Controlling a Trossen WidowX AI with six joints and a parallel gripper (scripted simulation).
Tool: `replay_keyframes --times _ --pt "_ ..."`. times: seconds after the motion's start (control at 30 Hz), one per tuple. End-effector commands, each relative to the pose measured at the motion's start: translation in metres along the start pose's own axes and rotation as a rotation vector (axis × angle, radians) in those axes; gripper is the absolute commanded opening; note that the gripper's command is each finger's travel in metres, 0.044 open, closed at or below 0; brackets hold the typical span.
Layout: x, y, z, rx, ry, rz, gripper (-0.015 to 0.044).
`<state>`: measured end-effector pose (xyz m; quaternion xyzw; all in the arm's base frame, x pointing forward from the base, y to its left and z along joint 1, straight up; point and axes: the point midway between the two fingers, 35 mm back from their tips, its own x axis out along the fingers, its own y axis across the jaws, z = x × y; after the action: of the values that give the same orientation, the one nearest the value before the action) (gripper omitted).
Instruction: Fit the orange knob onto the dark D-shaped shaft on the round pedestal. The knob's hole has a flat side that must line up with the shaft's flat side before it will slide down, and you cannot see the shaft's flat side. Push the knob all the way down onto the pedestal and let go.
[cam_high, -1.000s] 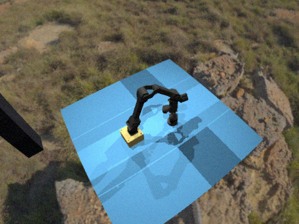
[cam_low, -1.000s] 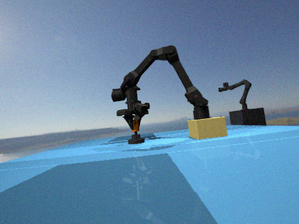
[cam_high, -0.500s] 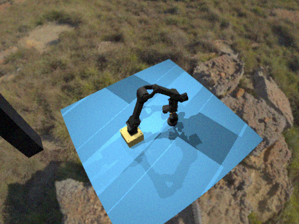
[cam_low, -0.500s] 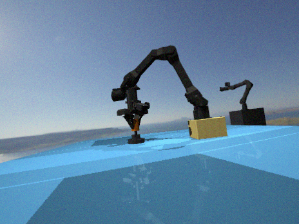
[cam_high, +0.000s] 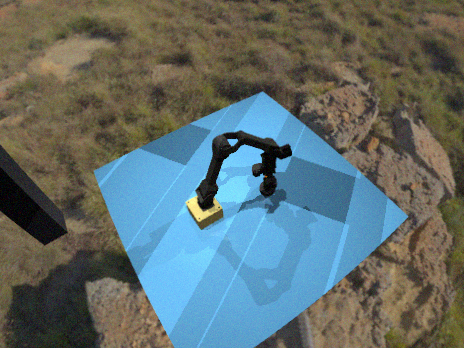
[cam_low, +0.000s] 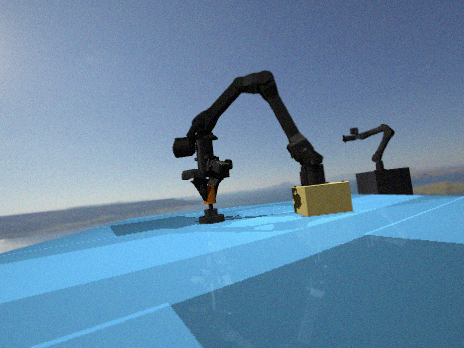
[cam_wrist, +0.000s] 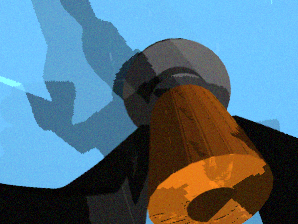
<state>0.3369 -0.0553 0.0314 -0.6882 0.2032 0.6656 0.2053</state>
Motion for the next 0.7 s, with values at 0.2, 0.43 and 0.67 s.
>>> replay_keyframes --times 0.2,0.43,0.67 --pt "0.0016 -0.0001 0.0003 -0.006 0.001 -0.004 0.0000" --pt "0.0019 -0.0001 0.0003 -0.018 0.001 -0.004 0.0000" --pt "0.0022 -0.0001 0.0003 -0.018 0.001 -0.004 0.0000"
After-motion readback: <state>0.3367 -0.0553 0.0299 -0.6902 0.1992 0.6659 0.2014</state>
